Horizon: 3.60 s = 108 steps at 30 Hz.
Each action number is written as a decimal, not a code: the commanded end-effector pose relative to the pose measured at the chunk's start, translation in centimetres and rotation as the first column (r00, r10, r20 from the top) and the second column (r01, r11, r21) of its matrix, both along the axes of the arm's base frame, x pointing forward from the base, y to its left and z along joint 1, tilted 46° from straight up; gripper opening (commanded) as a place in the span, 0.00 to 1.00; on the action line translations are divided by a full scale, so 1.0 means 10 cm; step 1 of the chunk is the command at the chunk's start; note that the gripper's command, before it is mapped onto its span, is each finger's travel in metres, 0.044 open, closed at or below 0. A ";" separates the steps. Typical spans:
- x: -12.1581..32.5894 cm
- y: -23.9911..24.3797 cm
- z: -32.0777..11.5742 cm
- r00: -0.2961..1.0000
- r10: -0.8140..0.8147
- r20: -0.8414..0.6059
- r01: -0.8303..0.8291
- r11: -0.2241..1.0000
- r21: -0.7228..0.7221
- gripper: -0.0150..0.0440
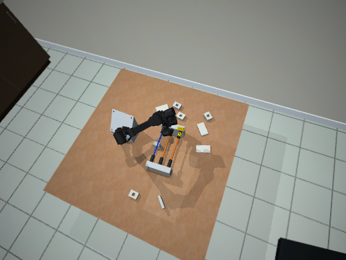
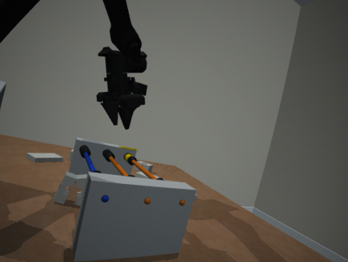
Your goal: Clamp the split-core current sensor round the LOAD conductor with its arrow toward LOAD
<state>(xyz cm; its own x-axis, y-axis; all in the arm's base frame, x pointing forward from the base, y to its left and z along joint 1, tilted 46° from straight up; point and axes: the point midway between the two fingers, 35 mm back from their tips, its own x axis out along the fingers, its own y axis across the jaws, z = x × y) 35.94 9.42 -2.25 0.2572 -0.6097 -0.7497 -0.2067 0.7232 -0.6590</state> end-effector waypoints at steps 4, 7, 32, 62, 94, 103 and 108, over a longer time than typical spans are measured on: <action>-0.61 -0.61 0.23 0.984 -0.161 0.073 0.163 0.986 -0.023 0.73; -0.93 -0.86 0.29 0.968 -0.228 0.109 0.232 0.972 -0.029 0.73; -1.40 -1.35 0.18 0.933 -0.321 0.162 0.330 0.943 -0.030 0.73; -1.34 -1.62 -0.06 0.931 -0.323 0.171 0.332 0.943 -0.026 0.71; -1.44 -1.60 -0.03 0.933 -0.321 0.165 0.331 0.943 -0.036 0.25; -1.83 -1.56 -0.01 0.933 -0.321 0.163 0.331 0.943 -0.036 0.25; -1.84 -1.56 -0.02 0.933 -0.321 0.163 0.331 0.943 -0.037 0.25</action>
